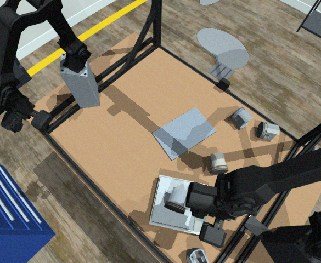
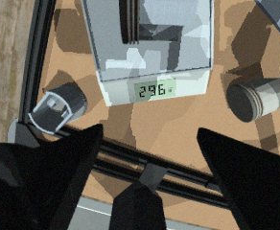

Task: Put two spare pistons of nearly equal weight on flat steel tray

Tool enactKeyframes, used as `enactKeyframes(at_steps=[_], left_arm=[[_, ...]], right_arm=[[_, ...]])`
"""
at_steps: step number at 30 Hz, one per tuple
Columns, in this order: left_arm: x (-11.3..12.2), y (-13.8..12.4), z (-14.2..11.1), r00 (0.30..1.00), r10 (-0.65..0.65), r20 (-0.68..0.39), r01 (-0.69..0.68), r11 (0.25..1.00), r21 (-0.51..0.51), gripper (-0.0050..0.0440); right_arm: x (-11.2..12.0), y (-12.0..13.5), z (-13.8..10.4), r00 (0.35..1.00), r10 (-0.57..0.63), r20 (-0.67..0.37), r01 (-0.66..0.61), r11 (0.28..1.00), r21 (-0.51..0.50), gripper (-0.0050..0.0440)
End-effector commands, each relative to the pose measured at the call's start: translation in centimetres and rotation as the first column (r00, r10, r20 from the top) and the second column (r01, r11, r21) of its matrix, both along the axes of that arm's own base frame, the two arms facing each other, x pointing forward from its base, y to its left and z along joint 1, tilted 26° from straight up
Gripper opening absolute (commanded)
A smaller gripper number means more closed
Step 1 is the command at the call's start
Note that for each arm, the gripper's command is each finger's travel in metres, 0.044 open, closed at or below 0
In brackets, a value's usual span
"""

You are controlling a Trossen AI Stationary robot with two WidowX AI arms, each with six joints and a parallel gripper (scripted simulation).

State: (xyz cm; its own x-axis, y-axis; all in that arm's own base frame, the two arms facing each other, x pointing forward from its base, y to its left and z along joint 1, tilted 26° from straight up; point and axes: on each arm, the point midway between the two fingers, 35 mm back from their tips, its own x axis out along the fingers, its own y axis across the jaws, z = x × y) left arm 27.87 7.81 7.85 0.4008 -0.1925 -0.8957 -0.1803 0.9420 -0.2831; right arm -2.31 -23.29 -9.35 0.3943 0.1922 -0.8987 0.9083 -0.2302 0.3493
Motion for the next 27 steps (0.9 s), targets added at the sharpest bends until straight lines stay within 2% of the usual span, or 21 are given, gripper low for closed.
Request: enactKeyframes(at_steps=[1, 11, 14, 19, 27], left_arm=[[-0.5, -0.7, -0.5, 1.0, 0.015, 0.024, -0.015, 1.0, 0.004, 0.0378], [0.9, -4.4, -3.5, 0.957, 0.188, 0.221, -0.192, 0.981, -0.001, 0.0378], [0.9, -4.4, -3.5, 0.931, 0.237, 0.278, -0.244, 0.97, -0.01, 0.0378], [0.9, -4.4, -3.6, 0.912, 0.267, 0.31, -0.275, 0.961, -0.017, 0.0378], [0.8, -4.5, -3.9, 0.913, 0.271, 0.305, -0.278, 0.96, -0.019, 0.0378]], right_arm=[[0.0, 0.0, 0.0, 1.0, 0.001, 0.003, -0.001, 1.0, 0.001, 0.044], [0.0, 0.0, 0.0, 1.0, 0.001, 0.003, -0.001, 1.0, 0.001, 0.044], [0.0, 0.0, 0.0, 1.0, 0.001, 0.003, -0.001, 1.0, 0.001, 0.044], [0.0, 0.0, 0.0, 1.0, 0.001, 0.003, -0.001, 1.0, 0.001, 0.044], [0.0, 0.0, 0.0, 1.0, 0.001, 0.003, -0.001, 1.0, 0.001, 0.044]])
